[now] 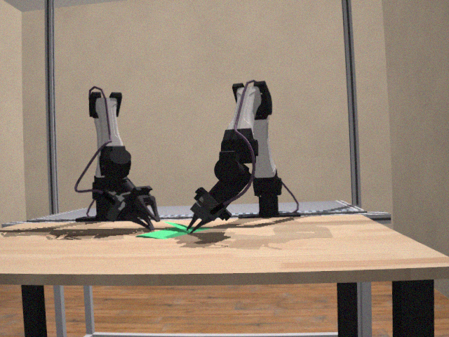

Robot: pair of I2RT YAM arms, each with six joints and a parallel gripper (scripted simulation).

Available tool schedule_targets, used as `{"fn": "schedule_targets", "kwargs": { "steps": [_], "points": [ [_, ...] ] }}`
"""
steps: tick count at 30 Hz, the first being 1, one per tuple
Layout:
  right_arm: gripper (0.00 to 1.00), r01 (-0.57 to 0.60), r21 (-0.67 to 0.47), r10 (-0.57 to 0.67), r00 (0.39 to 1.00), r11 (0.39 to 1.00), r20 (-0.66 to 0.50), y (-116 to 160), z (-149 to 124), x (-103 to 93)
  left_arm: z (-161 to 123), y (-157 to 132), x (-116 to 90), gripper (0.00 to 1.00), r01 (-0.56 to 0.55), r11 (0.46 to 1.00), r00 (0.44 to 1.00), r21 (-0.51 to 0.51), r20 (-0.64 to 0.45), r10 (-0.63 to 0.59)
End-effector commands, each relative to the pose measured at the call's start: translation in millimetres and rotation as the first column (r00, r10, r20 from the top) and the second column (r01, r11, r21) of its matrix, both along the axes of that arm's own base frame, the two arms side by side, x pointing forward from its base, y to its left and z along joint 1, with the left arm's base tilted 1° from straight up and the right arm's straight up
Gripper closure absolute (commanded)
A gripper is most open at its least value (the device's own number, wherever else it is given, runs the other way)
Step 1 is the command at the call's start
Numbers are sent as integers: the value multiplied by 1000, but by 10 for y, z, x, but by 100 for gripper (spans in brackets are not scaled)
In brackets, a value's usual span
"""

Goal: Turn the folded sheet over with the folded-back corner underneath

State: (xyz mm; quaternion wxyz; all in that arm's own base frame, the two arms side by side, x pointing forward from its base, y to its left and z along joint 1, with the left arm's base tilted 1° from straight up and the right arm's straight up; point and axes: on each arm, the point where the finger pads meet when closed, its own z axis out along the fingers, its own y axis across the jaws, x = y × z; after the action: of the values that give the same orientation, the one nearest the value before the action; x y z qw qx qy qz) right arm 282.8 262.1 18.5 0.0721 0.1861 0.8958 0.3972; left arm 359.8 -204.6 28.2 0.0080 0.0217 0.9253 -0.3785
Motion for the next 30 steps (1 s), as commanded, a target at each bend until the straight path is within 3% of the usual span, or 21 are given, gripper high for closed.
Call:
{"fn": "schedule_targets", "kwargs": {
  "steps": [1, 7, 30],
  "points": [
    [69, 31, 52, -33, 999, 998, 31, 92, 11, 62, -58, -7, 4, 90, 0, 1000, 1000, 18, 0, 0],
    [69, 37, 67, -41, 997, 997, 59, 204, 51, 187, -58, -7, 4, 90, 0, 1000, 1000, 18, 0, 0],
    [69, 31, 64, -34, 998, 997, 45, 394, -159, 266, -58, -7, 4, 90, 0, 1000, 1000, 18, 0, 0]
  ]
}}
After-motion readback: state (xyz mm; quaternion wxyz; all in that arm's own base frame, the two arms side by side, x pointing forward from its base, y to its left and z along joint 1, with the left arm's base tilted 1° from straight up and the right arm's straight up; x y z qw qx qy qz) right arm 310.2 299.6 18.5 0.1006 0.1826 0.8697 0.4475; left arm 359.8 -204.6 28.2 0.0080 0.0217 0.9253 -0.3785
